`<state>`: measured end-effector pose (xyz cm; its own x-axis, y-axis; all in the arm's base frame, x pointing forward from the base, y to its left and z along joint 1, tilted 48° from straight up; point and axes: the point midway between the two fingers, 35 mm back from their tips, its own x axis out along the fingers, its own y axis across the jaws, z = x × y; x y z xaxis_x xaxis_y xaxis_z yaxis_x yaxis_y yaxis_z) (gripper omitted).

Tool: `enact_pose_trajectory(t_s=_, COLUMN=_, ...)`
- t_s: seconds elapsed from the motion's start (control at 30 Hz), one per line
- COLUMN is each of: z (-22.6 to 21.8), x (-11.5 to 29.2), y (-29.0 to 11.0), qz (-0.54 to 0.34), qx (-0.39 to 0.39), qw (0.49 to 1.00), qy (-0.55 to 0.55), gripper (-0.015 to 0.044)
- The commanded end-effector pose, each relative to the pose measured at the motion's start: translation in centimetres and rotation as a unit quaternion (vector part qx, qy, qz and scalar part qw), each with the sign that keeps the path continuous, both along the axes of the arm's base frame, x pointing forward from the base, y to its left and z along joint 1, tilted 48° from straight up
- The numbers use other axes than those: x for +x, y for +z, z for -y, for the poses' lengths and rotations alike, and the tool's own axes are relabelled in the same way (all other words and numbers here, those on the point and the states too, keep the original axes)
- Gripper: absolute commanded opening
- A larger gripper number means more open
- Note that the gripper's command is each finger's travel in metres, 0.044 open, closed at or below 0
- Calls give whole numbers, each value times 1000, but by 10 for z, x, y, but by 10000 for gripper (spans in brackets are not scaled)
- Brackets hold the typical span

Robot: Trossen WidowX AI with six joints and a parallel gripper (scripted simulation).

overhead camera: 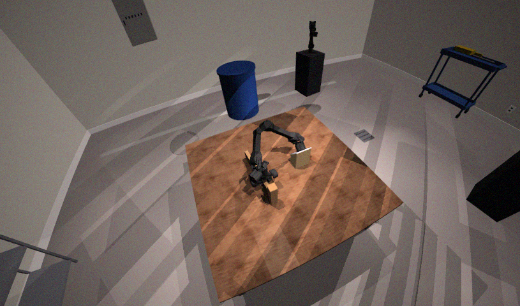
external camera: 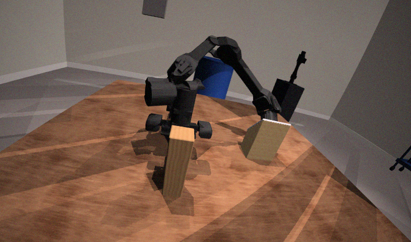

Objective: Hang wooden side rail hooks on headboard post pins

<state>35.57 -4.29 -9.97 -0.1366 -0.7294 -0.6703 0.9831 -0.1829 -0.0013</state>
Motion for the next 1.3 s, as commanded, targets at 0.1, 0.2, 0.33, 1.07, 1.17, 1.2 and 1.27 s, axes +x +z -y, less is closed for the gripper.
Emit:
enact_pose_trajectory(t_s=0.1, z=-1, x=0, y=-2, qz=0, qx=3, qw=1000, qy=2, gripper=0)
enact_pose_trajectory(t_s=0.2, z=-1, x=0, y=-2, qz=0, qx=3, qw=1000, qy=2, gripper=0)
enact_pose_trajectory(t_s=0.33, z=-1, x=0, y=-2, qz=0, qx=3, qw=1000, qy=2, gripper=0)
enact_pose_trajectory(t_s=1.07, z=2, x=-1, y=-5, qz=0, qx=3, qw=1000, qy=2, gripper=0)
enact_pose_trajectory(t_s=1.17, z=2, x=-1, y=-5, qz=0, qx=3, qw=1000, qy=2, gripper=0)
enact_pose_trajectory(t_s=1.2, z=3, x=-1, y=-5, qz=0, qx=3, qw=1000, qy=2, gripper=0)
enact_pose_trajectory(t_s=1.27, z=3, x=-1, y=-5, qz=0, qx=3, qw=1000, qy=2, gripper=0)
